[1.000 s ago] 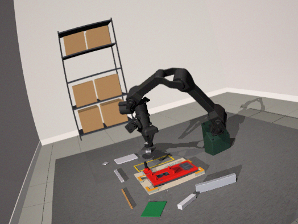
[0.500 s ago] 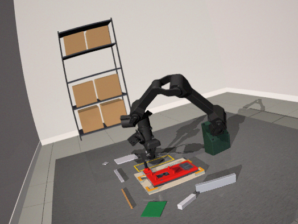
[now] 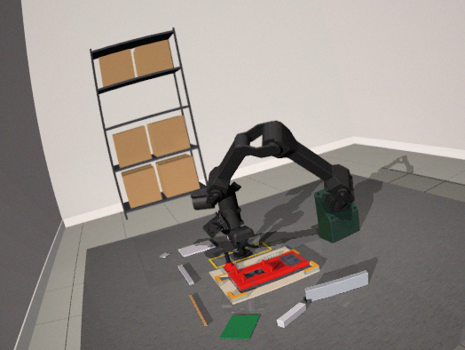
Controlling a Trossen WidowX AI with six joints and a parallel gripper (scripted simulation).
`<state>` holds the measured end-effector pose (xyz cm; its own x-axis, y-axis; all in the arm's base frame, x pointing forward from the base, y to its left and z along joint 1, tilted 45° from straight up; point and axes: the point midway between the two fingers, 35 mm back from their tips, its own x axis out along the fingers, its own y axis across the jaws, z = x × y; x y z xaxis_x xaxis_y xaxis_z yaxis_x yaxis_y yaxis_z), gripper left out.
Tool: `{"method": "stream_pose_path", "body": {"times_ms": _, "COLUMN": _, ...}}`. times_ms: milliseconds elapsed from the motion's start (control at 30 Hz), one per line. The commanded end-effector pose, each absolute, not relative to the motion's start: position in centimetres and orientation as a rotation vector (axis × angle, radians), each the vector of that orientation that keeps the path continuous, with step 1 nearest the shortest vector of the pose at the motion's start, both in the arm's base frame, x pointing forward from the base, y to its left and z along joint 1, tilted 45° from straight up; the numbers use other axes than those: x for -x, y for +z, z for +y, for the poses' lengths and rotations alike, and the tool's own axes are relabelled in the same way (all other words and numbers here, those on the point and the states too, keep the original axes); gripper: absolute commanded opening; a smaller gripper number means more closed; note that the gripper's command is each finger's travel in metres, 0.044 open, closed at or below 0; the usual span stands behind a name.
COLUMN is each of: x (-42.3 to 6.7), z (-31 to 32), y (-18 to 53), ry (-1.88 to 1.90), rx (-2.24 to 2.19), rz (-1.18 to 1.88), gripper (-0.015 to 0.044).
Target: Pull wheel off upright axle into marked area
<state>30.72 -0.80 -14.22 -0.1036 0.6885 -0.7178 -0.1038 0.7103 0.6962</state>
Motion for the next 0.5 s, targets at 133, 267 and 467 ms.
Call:
{"method": "stream_pose_path", "body": {"times_ms": 133, "x": -30.9, "z": -1.6, "y": -13.4, "ry": 0.715, "rx": -0.495, "rz": 1.541, "gripper": 0.0300}}
{"method": "stream_pose_path", "body": {"times_ms": 267, "x": -31.3, "z": -4.0, "y": -11.0, "ry": 0.712, "rx": -0.498, "rz": 1.541, "gripper": 0.0300}}
{"method": "stream_pose_path", "body": {"times_ms": 467, "x": -31.3, "z": -4.7, "y": -10.4, "ry": 0.703, "rx": -0.508, "rz": 1.533, "gripper": 0.0326}}
